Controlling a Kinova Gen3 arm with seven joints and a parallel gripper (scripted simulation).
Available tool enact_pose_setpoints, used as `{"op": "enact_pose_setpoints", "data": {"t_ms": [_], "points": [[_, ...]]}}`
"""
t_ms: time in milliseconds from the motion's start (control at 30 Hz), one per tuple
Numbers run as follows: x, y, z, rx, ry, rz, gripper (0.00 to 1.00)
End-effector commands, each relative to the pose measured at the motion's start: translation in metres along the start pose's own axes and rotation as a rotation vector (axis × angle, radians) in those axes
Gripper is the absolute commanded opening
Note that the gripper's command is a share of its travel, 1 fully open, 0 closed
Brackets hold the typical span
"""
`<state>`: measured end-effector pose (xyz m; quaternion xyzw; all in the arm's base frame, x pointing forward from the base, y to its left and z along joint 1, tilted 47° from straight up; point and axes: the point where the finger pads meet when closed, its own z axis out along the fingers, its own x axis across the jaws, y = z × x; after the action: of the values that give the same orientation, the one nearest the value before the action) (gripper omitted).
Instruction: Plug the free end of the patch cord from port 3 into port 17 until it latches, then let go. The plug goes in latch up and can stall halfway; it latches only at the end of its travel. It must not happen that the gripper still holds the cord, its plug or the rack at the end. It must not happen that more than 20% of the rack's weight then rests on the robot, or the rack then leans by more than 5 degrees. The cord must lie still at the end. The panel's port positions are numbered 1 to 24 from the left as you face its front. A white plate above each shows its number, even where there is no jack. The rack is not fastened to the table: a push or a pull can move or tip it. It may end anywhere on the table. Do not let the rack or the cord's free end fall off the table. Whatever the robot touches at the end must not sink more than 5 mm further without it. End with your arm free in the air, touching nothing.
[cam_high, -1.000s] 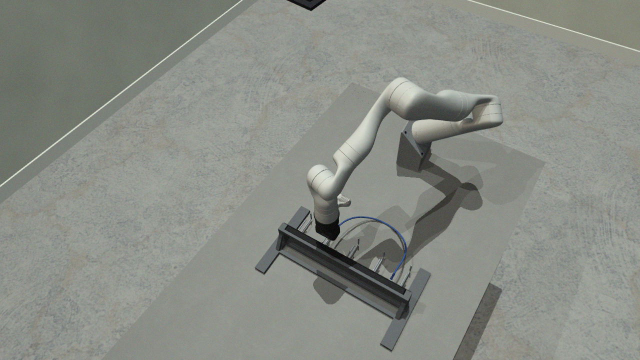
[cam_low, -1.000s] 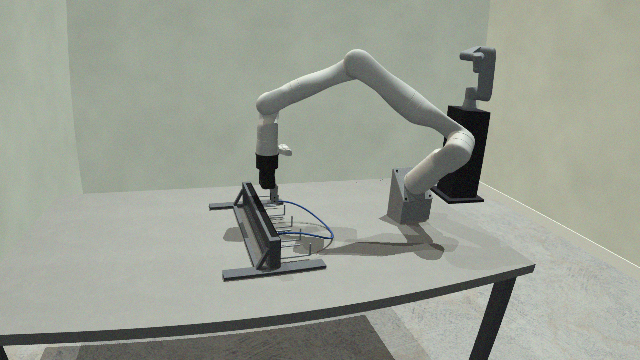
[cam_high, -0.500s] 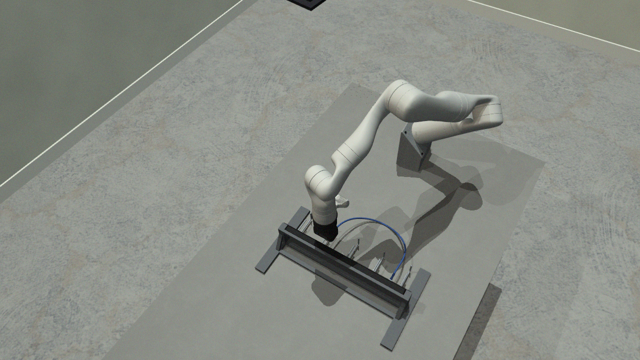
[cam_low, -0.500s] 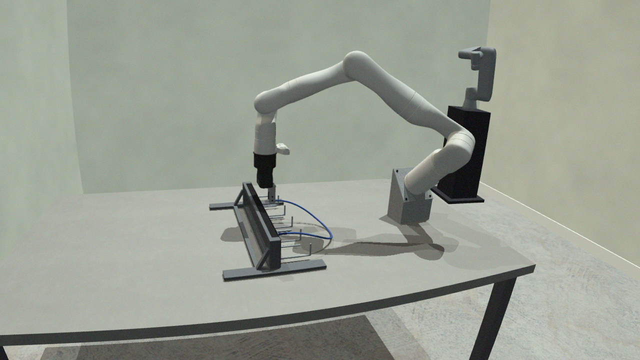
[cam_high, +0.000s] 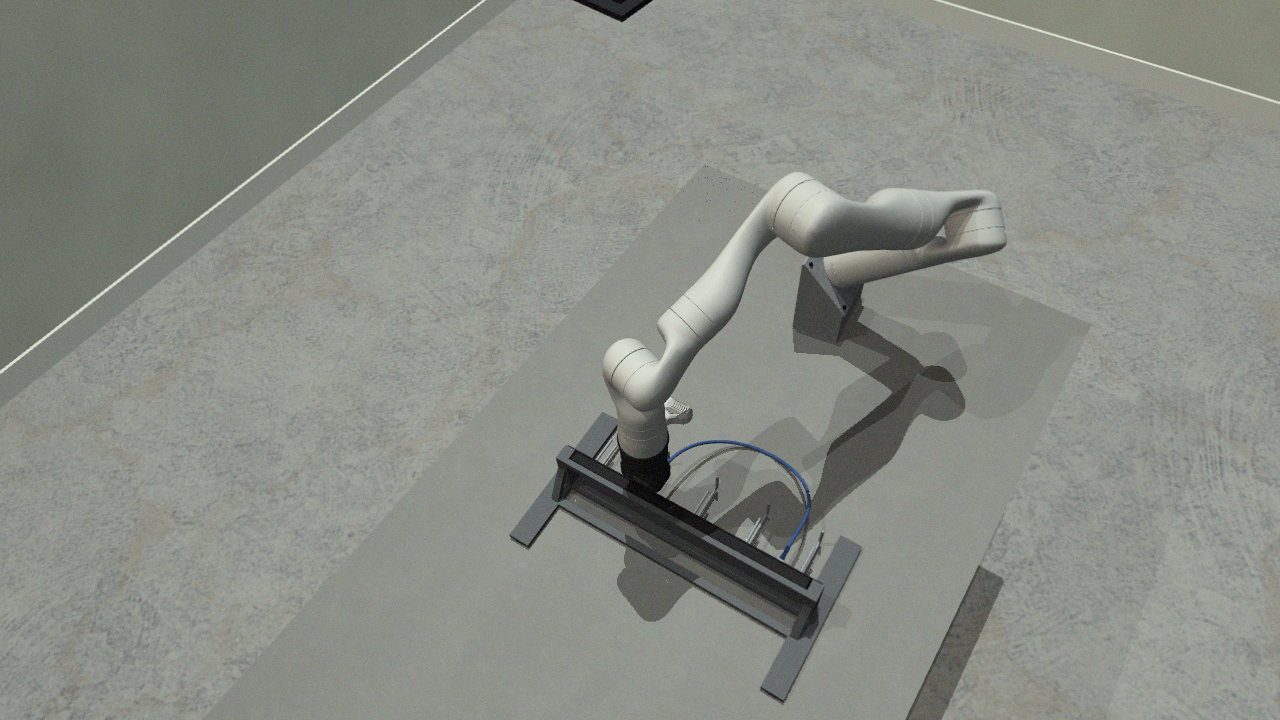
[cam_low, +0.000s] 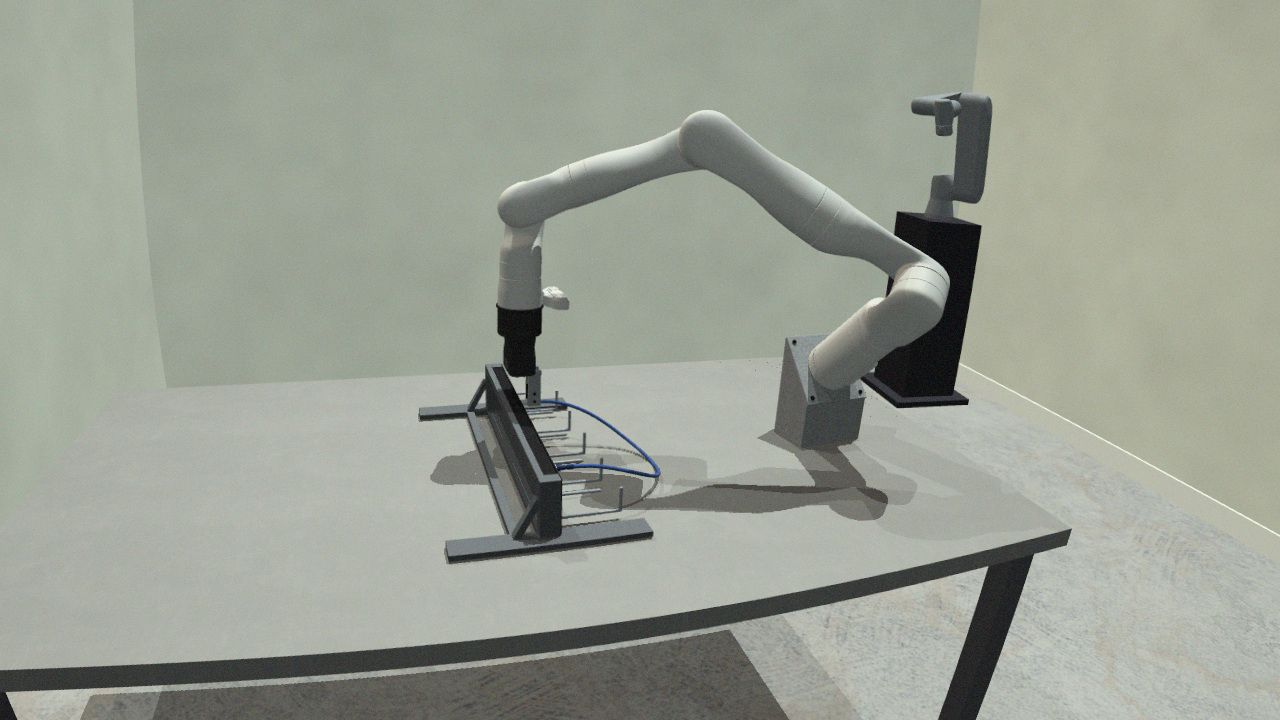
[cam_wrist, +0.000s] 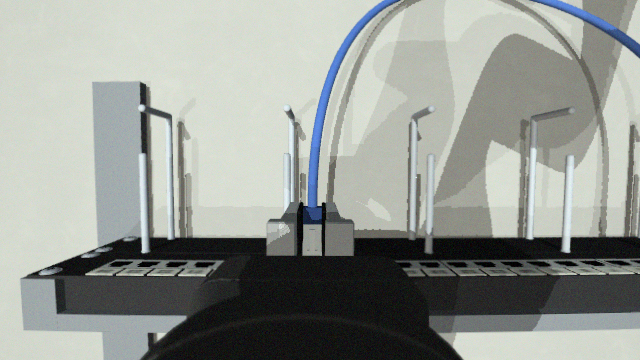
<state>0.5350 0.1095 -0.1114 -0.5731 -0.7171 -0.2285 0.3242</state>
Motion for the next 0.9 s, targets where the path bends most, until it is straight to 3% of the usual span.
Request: {"op": "enact_pose_setpoints", "data": {"t_ms": [0,867], "points": [[0.004,0.0022,0.0011,0.0,0.008,0.012,0.0],[0.0069,0.0005,0.0039,0.005,0.012,0.011,0.0]]}}
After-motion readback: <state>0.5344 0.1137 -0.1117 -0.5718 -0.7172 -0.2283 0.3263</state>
